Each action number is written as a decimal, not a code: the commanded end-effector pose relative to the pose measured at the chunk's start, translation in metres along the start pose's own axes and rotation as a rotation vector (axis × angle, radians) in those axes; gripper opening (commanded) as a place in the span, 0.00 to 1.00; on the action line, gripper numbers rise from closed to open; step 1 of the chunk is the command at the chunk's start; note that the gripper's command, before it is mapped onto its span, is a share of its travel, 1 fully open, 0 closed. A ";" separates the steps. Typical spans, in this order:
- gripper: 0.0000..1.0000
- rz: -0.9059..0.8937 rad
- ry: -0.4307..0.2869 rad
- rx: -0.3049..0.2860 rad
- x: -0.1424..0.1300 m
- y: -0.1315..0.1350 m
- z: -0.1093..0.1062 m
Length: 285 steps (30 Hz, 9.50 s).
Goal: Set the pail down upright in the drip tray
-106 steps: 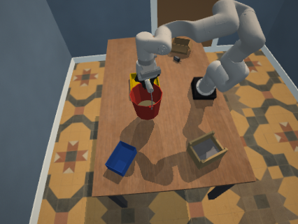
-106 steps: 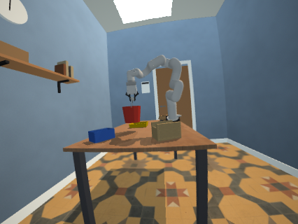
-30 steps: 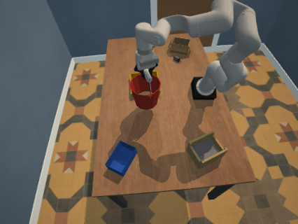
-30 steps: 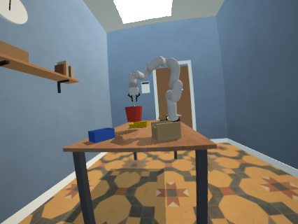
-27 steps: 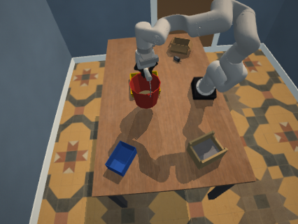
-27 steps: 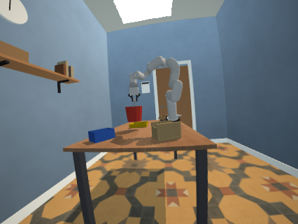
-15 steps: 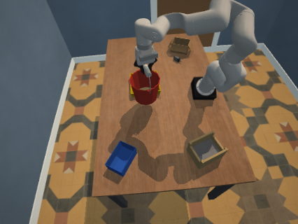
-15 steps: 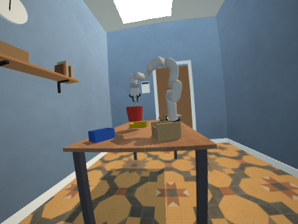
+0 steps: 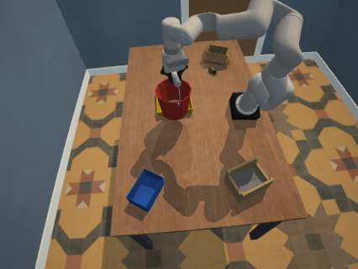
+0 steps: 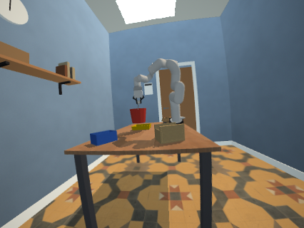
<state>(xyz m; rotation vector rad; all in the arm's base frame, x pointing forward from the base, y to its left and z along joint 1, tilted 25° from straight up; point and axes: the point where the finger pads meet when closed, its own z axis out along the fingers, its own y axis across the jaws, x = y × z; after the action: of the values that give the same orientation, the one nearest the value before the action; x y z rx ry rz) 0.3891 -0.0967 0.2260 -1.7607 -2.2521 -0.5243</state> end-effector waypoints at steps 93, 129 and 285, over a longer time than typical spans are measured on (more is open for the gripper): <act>0.00 0.000 -0.001 -0.004 -0.140 -0.030 -0.002; 0.00 0.000 -0.001 -0.004 -0.140 -0.030 -0.002; 0.00 0.000 -0.001 -0.004 -0.141 -0.030 0.084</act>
<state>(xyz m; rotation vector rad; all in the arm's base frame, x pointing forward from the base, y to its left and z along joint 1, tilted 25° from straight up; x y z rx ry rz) 0.3972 -0.1916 0.0888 -1.7589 -2.2512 -0.5273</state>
